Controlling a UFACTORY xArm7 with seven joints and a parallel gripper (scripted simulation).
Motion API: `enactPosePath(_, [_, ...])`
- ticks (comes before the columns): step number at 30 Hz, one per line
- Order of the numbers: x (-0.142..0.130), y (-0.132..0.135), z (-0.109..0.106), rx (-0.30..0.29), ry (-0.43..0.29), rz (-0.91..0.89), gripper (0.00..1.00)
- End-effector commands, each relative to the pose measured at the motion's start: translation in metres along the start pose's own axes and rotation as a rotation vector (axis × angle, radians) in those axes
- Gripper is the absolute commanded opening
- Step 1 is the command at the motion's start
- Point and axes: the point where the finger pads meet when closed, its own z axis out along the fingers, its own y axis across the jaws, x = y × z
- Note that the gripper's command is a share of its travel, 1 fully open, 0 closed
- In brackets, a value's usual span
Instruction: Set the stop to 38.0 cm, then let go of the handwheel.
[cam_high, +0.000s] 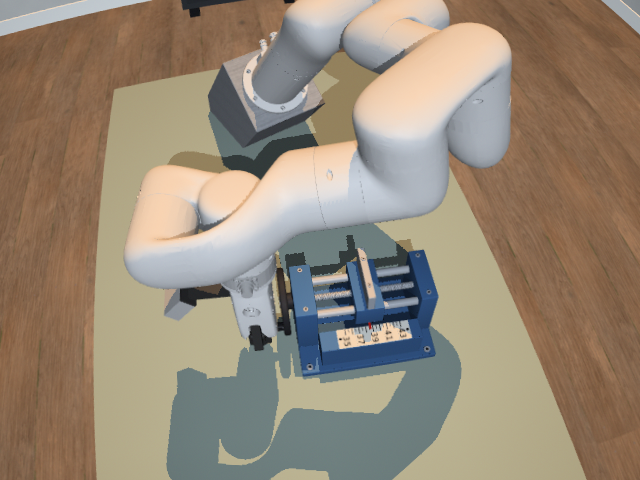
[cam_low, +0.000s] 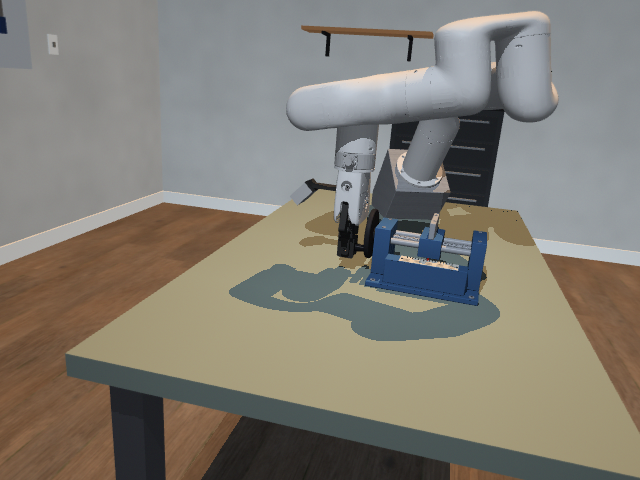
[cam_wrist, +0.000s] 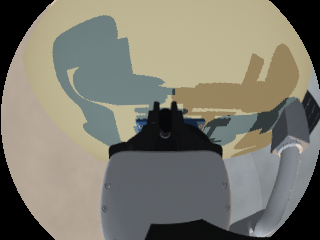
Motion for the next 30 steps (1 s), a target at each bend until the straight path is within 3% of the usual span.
enactPosePath(1, [0.001,0.003,0.002,0.002,0.000,0.000,0.06])
enactPosePath(30, [0.001,0.027,0.010,0.002,0.000,0.000,0.06])
